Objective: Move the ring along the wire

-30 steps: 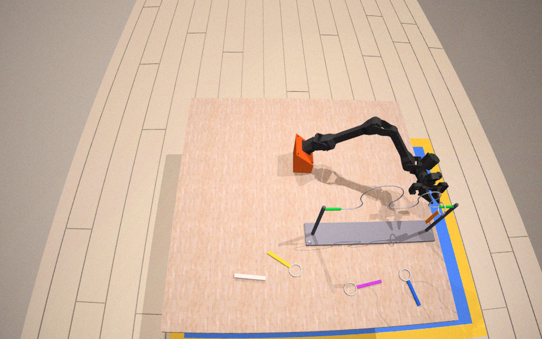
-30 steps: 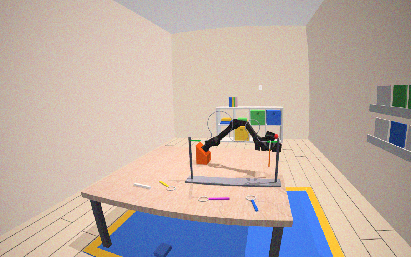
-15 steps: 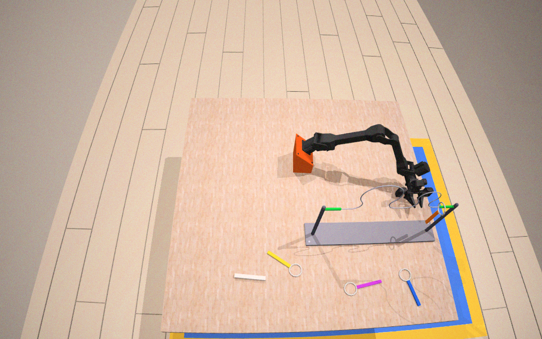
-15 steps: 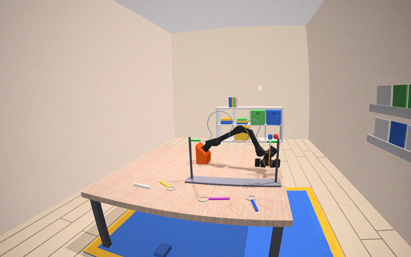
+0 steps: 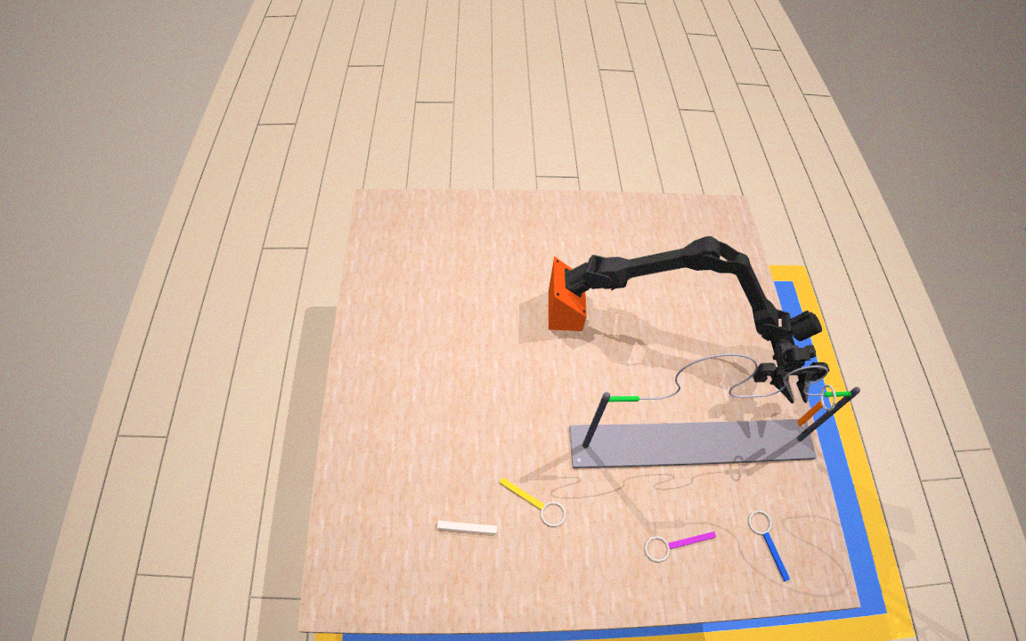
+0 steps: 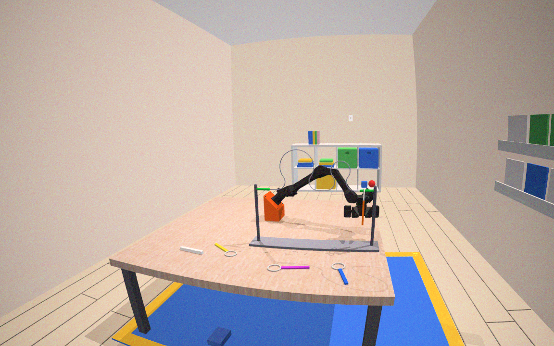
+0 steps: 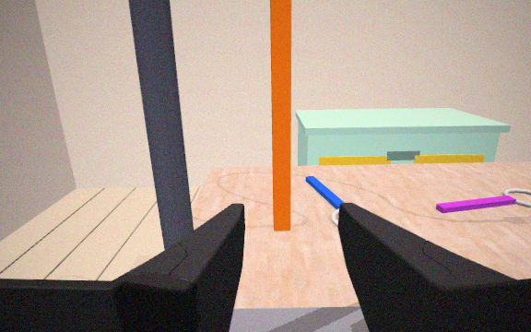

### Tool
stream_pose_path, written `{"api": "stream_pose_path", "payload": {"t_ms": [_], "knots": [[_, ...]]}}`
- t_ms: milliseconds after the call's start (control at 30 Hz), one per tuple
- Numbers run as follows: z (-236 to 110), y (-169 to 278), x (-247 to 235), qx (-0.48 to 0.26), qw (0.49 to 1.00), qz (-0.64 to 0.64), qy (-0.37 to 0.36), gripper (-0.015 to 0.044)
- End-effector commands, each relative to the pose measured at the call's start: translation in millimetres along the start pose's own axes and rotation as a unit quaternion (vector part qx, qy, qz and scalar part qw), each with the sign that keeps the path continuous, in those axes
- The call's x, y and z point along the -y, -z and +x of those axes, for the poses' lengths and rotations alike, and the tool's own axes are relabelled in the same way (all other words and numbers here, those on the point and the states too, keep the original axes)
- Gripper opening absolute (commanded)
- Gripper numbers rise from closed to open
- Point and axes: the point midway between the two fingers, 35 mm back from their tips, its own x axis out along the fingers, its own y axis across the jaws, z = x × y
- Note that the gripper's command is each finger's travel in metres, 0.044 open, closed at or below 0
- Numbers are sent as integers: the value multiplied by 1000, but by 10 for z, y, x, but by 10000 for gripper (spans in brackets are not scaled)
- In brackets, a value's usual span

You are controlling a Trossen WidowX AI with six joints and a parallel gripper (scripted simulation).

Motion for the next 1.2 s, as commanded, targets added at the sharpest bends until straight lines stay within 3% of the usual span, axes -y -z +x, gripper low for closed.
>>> {"api": "stream_pose_path", "payload": {"t_ms": [0,1167], "knots": [[30,25,-5,-5,1000,-2,-3,160],[575,28,-46,-3,1000,-3,-5,160]]}}
